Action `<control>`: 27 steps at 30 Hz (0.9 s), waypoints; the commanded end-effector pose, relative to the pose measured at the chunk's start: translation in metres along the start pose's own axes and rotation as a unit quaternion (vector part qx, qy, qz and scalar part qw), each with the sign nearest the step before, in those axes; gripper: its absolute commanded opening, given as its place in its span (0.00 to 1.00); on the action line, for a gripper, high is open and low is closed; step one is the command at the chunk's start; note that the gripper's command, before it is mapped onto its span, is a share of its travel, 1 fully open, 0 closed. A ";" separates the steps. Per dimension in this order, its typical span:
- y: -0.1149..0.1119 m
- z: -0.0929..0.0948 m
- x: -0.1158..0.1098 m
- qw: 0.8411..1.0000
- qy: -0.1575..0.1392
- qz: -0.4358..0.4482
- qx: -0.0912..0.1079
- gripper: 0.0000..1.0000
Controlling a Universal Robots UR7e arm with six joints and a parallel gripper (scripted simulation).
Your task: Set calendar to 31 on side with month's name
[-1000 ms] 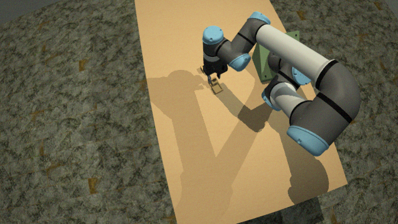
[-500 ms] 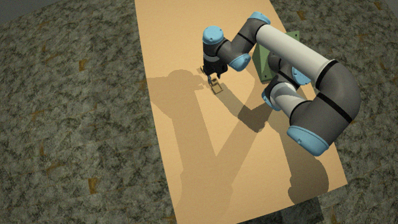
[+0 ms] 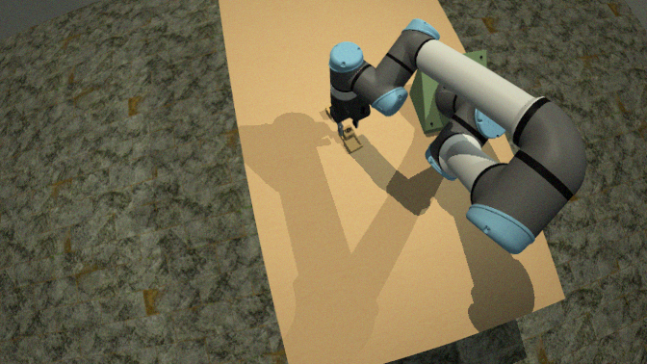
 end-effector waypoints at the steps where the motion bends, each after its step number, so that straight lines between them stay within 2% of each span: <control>1: -0.001 0.001 0.001 1.000 0.001 0.000 0.000 0.90; 10: -0.001 0.003 0.002 1.000 0.002 0.001 0.001 0.90; 27: -0.001 0.026 0.002 1.000 0.002 0.001 0.001 0.90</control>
Point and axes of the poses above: the point where the finger pads meet when closed, its own z axis out along the fingers, its own y axis across the jaws, x = y × z, the point moved 5 cm from there along -z, back along the fingers, and after that the axes turned 1 degree about z, right-handed, at the moved point
